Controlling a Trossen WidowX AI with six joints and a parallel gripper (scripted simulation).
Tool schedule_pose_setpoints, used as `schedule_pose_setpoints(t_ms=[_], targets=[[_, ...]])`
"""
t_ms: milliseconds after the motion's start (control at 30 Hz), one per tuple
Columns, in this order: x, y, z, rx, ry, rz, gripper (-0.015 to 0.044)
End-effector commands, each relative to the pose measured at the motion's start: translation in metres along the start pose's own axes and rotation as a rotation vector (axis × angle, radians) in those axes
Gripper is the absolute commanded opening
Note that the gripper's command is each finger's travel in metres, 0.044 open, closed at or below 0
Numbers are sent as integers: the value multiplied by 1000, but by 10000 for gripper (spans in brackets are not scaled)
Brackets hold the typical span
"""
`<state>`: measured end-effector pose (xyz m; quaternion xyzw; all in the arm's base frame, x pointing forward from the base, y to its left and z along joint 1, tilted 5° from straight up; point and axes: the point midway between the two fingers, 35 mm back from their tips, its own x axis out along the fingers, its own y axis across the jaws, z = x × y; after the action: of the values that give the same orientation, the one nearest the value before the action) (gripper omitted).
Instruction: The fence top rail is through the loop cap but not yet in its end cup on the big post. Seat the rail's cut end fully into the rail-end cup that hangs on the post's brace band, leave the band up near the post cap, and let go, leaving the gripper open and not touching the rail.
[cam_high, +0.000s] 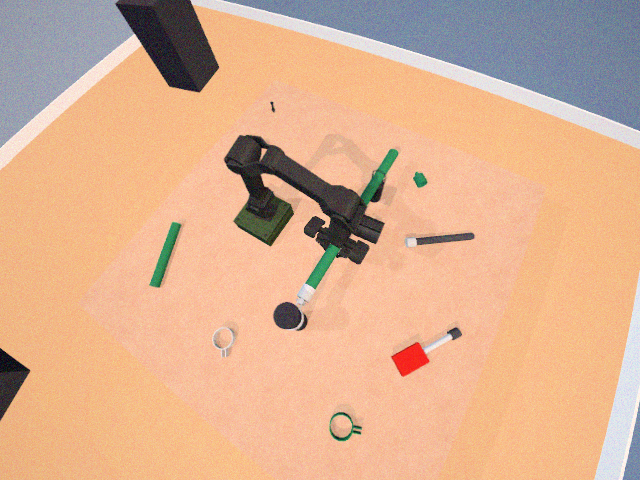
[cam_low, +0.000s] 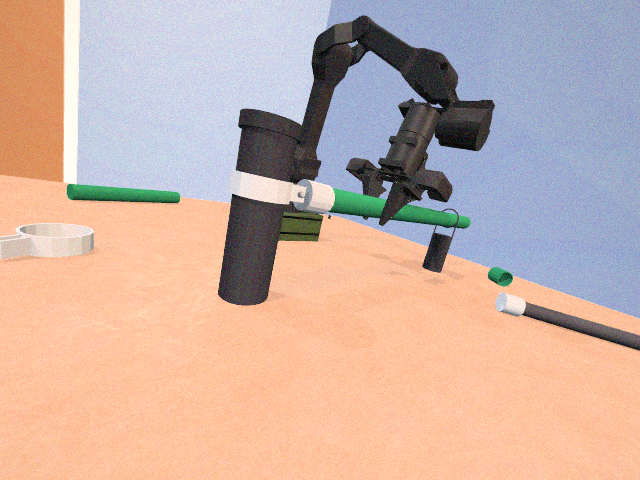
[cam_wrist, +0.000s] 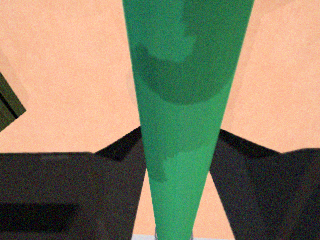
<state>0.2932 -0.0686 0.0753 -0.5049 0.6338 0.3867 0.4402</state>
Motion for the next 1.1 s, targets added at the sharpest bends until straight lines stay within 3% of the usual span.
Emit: schedule_pose_setpoints(t_ms=[0,1067], targets=[[0,0,0,0,0,0,0],[2,-3,-23,0,2,0,0]])
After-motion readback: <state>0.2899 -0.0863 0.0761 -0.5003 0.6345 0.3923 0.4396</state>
